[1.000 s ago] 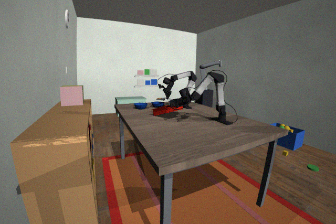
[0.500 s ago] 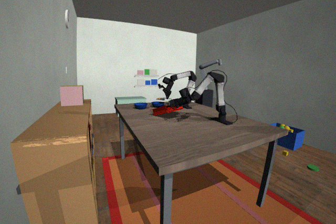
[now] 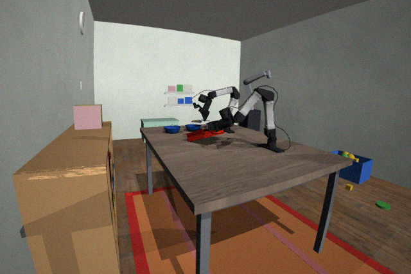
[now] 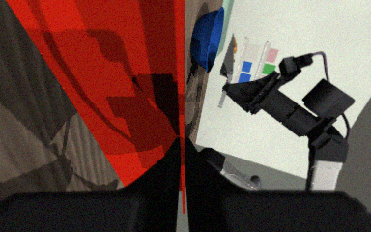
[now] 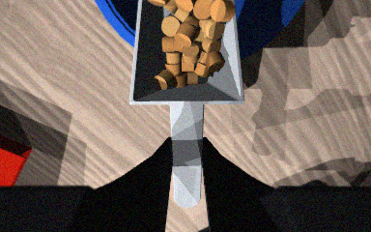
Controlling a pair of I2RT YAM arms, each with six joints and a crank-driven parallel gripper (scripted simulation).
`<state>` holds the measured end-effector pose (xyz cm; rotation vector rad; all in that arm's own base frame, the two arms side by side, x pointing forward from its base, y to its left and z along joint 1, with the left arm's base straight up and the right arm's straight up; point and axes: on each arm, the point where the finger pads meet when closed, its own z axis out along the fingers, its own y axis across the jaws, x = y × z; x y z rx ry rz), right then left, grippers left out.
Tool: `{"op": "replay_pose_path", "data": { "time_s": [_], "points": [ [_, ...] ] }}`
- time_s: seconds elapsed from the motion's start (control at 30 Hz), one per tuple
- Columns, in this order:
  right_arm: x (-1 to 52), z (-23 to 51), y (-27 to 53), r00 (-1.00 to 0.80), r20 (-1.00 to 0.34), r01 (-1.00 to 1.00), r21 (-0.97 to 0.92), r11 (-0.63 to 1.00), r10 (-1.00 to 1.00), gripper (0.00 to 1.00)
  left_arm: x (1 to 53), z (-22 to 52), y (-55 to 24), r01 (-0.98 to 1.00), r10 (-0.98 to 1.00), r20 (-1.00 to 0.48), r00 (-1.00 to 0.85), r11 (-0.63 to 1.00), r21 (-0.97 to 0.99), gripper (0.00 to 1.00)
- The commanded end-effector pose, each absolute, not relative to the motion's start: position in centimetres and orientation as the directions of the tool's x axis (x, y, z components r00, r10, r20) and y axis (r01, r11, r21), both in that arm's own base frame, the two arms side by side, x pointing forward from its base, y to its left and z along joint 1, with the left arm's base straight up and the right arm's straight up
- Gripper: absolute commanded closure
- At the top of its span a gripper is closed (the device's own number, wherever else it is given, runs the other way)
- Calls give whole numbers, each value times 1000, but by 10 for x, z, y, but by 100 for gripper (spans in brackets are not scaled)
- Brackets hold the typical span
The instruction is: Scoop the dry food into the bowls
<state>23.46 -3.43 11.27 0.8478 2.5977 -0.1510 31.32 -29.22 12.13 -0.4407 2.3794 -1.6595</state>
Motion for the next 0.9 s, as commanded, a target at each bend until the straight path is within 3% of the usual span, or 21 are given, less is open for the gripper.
{"op": "replay_pose_path", "data": {
  "time_s": [0.0,0.87],
  "points": [
    [254,127,-33,-690,-449,604,73,794,567,100,323,164,-299,13,-341,-109,-934,272,-962,100],
    [256,134,-31,-607,-374,717,123,686,701,100,323,164,-299,13,-341,-109,-934,272,-962,100]
  ]
}}
